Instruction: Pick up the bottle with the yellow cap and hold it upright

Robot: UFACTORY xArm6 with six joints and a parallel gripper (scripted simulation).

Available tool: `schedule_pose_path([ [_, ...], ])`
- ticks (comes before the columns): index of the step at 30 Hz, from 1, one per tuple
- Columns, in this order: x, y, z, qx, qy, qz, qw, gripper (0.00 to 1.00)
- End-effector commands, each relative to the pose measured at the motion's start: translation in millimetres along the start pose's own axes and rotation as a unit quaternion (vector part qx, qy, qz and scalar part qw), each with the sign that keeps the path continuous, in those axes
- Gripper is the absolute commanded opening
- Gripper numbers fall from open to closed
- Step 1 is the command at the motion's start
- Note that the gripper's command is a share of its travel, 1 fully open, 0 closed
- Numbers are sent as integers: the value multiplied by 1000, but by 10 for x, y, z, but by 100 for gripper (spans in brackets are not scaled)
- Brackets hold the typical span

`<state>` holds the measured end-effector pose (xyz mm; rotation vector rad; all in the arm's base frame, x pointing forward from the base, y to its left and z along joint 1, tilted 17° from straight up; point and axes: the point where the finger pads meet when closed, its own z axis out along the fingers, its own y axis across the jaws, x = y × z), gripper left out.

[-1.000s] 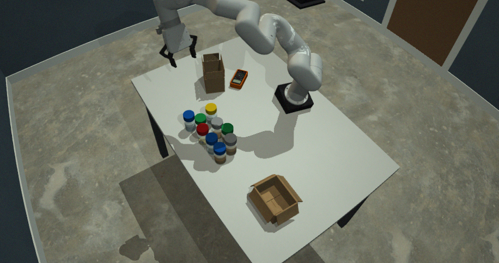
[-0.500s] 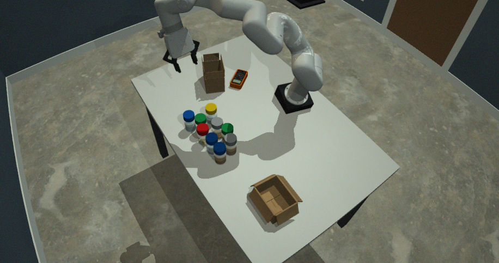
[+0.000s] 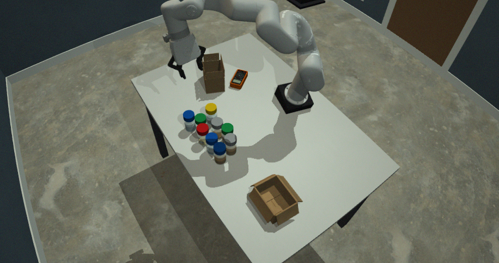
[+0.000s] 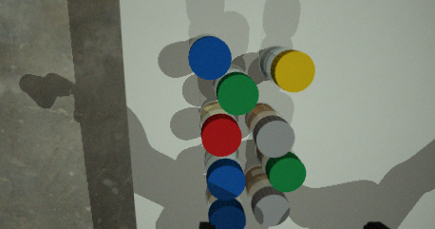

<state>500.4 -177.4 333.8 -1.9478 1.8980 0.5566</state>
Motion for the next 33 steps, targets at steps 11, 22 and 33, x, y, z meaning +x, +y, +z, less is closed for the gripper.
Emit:
schedule_pose_path([
  [11,-442,87,116,12,41,11,999,79],
  [22,-854,284,329,27,84,22,996,79],
  [33,-1102,534,552,40,113,21,993,79],
])
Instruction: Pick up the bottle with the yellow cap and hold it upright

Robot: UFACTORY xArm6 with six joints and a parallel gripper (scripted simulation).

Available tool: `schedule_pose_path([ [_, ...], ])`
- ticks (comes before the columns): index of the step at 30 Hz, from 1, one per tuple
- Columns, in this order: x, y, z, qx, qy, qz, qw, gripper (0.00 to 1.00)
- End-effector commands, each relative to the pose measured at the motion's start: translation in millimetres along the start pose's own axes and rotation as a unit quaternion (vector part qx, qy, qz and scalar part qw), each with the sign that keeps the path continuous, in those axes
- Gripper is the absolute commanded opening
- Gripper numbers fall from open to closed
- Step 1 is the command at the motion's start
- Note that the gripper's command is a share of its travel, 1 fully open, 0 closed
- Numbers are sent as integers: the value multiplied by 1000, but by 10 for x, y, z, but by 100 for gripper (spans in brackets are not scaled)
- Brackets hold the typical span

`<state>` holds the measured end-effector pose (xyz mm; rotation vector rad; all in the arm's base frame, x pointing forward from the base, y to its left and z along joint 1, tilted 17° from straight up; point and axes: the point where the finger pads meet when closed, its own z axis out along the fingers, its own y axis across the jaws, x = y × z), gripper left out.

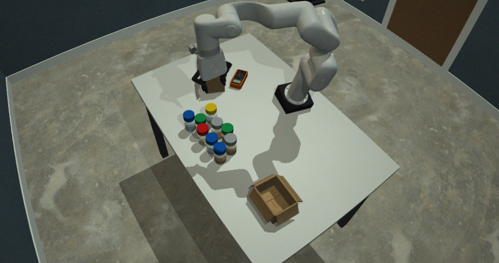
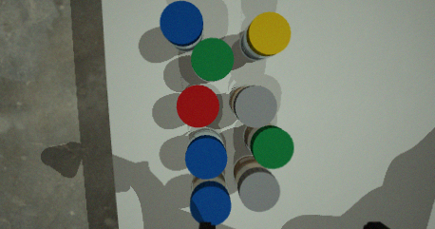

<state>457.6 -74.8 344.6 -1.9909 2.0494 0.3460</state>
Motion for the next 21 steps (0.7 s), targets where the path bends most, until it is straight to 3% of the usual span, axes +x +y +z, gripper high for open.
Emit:
schedule_pose_path([
  [1,-212,187,90,18,25,1,1000,79],
  [21,-272,246,127,17,29,0,999,79],
])
